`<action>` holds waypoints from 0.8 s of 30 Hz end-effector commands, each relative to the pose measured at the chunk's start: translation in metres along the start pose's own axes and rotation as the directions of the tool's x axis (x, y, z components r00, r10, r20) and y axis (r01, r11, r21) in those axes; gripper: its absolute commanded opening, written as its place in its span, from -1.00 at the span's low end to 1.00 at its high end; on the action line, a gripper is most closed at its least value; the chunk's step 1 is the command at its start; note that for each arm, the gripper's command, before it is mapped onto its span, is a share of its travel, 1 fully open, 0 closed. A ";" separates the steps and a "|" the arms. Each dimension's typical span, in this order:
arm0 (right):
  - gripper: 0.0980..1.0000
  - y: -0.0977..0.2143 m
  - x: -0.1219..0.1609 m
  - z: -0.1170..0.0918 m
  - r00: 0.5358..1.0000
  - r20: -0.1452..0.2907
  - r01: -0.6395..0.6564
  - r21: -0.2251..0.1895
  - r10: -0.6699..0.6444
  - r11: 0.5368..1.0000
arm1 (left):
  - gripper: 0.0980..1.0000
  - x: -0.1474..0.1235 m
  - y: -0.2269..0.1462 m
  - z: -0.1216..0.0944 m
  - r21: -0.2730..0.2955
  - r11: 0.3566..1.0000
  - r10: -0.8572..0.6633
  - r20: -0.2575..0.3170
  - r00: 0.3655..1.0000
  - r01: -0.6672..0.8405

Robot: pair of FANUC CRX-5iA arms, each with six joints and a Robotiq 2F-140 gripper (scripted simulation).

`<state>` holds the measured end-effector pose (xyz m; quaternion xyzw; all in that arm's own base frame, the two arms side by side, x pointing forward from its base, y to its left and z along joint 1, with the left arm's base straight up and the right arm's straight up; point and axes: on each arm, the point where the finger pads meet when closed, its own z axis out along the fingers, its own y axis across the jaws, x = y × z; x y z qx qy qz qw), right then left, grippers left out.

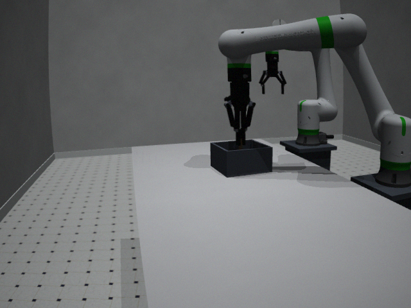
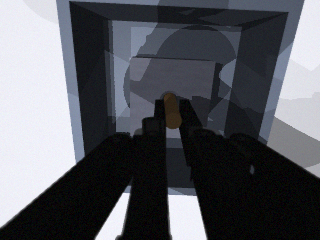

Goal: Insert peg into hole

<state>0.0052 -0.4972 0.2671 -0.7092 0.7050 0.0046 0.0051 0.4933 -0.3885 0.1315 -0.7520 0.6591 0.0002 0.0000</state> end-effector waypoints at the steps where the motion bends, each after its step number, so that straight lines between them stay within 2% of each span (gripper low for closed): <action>1: 1.00 0.002 0.003 -0.005 1.000 -0.014 0.000 -0.001 0.000 1.000 | -1.00 0.002 -0.003 -0.005 0.009 1.000 0.000 -0.011 1.000 0.000; 24: 1.00 0.002 0.003 -0.005 1.000 -0.014 0.000 -0.001 0.000 1.000 | -1.00 0.002 -0.003 0.013 0.009 1.000 0.000 -0.011 1.000 0.000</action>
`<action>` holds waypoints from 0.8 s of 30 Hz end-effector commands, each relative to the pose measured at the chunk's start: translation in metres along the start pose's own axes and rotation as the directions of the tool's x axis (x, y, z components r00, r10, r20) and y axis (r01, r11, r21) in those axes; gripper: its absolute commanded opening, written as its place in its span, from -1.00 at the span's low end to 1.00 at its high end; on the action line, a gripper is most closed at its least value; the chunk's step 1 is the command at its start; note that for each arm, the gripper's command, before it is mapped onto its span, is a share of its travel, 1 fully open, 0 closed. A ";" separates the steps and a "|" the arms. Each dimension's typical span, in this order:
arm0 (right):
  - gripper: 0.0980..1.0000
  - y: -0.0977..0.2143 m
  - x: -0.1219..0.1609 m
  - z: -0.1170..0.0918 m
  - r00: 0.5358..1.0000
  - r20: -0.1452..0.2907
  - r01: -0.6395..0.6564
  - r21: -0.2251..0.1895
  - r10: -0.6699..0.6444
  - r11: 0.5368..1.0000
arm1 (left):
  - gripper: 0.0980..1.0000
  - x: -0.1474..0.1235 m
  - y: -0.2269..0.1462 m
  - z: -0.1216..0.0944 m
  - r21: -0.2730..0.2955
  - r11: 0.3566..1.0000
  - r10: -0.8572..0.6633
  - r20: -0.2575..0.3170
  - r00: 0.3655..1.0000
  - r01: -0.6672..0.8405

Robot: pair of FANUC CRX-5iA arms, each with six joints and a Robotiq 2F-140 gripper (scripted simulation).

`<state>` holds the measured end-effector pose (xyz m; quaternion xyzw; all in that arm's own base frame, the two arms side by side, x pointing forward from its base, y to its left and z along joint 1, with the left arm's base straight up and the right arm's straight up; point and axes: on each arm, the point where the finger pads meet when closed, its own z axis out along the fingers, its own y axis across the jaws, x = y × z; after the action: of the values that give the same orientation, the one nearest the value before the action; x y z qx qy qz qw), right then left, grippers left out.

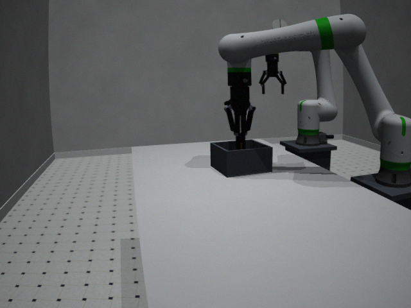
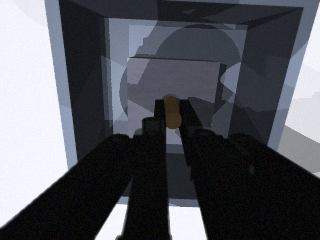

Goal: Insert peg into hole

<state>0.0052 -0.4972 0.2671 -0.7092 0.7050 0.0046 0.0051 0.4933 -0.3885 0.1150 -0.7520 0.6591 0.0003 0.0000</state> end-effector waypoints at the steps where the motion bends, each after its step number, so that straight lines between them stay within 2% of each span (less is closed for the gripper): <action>1: 1.00 0.002 0.003 -0.005 1.000 -0.014 0.000 -0.001 0.000 1.000 | -1.00 0.002 -0.003 -0.002 0.009 1.000 0.000 -0.011 1.000 0.000; 24: 1.00 0.002 0.003 -0.005 1.000 -0.014 0.000 -0.001 0.000 1.000 | -1.00 0.003 -0.003 0.012 0.009 1.000 0.000 -0.011 1.000 0.000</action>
<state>0.0052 -0.4972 0.2671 -0.7092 0.7050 0.0046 0.0051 0.4933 -0.3885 0.0981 -0.7520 0.6591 0.0003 0.0000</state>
